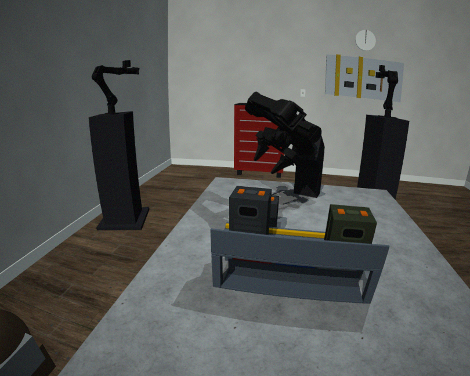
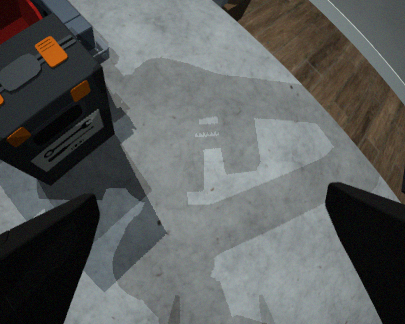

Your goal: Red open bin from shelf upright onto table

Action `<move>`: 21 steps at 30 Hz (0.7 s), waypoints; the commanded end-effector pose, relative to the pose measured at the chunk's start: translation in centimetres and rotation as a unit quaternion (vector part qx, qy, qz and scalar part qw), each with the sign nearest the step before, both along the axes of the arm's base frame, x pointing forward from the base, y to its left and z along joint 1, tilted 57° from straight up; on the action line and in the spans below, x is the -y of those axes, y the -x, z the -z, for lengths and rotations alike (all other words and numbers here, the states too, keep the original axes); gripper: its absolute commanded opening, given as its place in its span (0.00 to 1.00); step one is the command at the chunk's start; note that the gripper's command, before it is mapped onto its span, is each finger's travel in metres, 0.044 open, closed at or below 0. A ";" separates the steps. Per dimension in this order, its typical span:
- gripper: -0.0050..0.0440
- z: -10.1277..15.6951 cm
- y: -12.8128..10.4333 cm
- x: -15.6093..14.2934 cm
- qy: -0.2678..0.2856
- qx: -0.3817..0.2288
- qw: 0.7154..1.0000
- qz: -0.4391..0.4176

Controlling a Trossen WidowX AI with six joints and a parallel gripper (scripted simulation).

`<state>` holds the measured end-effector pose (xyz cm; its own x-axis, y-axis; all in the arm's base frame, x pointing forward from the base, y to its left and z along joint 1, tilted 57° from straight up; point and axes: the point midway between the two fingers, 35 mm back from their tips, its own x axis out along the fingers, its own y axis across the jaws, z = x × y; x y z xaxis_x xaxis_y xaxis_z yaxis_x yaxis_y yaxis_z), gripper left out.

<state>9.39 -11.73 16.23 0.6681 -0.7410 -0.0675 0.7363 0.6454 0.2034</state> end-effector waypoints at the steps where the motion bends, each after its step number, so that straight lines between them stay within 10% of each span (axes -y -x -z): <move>1: 1.00 -0.1 -2.5 3.4 0.013 0.018 0.993 -0.119; 9: 1.00 -0.2 -0.5 0.7 0.008 -0.002 1.000 -0.025; 21: 1.00 -0.2 -2.5 3.4 0.034 -0.003 0.991 -0.126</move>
<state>9.39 -11.73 16.39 0.6701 -0.7392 -0.0673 0.7402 0.6587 0.1354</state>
